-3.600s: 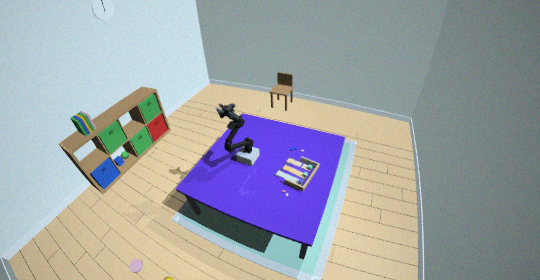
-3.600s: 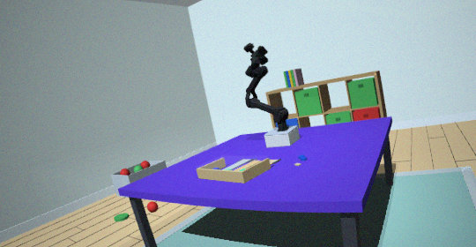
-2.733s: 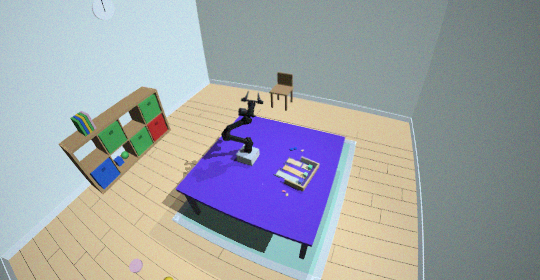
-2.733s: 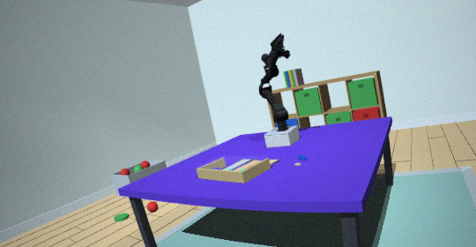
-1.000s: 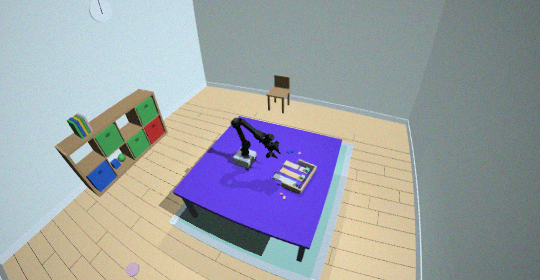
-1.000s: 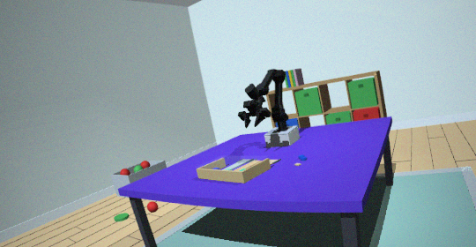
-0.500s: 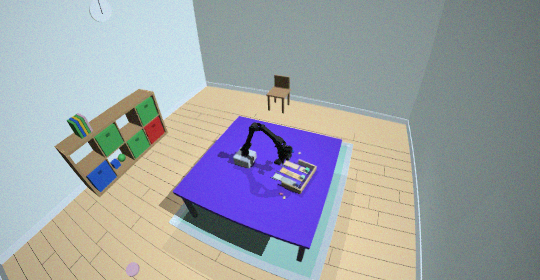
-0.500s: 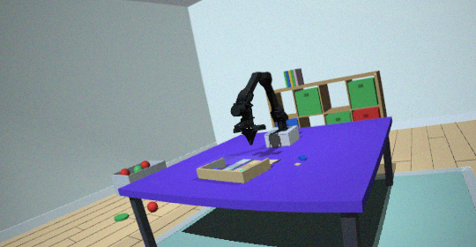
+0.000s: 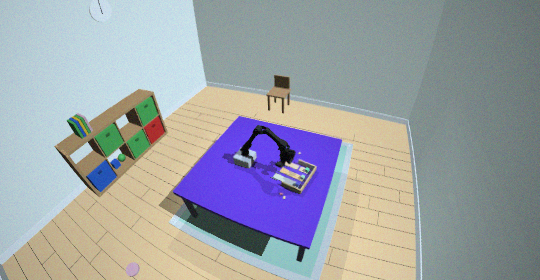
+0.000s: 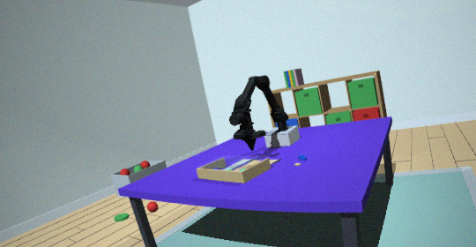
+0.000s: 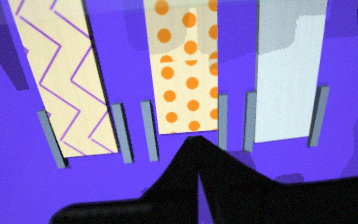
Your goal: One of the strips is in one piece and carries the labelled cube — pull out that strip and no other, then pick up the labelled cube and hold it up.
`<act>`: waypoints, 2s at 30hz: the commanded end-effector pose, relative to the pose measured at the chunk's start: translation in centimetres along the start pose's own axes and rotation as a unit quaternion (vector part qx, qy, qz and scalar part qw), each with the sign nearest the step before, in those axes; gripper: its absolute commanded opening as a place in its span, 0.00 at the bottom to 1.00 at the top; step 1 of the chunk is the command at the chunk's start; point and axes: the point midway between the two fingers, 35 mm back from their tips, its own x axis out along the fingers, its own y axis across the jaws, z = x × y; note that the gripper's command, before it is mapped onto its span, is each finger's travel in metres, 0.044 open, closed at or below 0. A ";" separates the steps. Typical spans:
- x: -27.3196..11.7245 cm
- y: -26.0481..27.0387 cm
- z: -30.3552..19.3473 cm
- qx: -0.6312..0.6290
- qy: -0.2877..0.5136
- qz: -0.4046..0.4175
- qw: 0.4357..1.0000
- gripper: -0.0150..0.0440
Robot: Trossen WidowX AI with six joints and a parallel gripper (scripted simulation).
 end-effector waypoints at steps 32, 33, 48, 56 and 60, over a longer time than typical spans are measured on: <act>5.9 0.0 0.1 0.003 0.004 -0.002 1.000 0.25; 6.1 0.0 0.1 0.003 0.004 -0.002 1.000 0.25; 6.3 0.0 0.1 0.003 0.004 -0.002 1.000 0.25; 6.4 0.0 0.1 0.003 0.004 -0.002 1.000 0.25; 6.4 0.0 0.1 0.003 0.004 -0.002 1.000 0.25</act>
